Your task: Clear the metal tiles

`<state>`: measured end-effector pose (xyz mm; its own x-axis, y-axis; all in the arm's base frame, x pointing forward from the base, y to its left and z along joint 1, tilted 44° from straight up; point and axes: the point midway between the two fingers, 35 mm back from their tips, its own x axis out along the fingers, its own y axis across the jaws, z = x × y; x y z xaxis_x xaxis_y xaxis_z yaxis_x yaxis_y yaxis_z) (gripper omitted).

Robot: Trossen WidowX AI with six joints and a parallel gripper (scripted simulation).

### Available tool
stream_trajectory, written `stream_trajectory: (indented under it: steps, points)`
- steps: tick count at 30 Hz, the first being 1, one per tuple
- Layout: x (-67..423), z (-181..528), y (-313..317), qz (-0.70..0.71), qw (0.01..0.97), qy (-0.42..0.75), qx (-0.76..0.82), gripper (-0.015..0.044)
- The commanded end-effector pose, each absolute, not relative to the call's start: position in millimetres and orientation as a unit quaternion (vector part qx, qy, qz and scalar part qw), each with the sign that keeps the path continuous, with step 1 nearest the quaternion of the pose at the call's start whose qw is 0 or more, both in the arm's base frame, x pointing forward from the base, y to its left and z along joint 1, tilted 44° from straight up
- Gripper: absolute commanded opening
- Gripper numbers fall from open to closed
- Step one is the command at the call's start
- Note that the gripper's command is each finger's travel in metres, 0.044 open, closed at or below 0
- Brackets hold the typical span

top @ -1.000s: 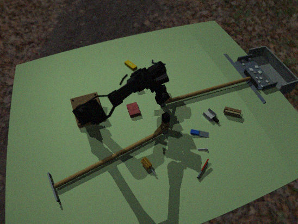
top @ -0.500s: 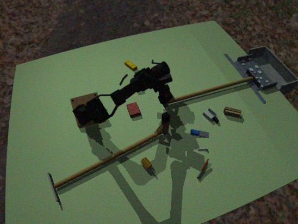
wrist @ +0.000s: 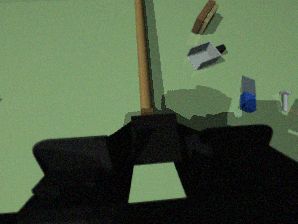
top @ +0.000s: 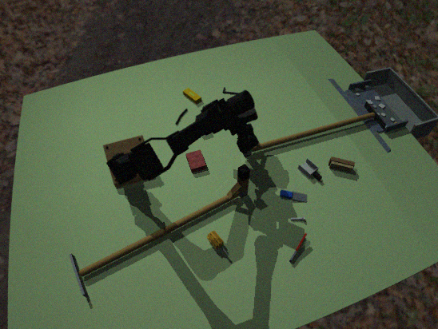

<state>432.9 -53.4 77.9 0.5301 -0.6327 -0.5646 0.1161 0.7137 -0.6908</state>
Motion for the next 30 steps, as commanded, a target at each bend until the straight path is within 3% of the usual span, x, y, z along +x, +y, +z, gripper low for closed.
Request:
stream_trajectory:
  steps: [1,30]
  points:
    - [439,82,-53,-0.227,0.824,0.423,-0.301,0.0000]
    - [470,85,-56,-0.227,0.824,0.423,-0.301,0.0000]
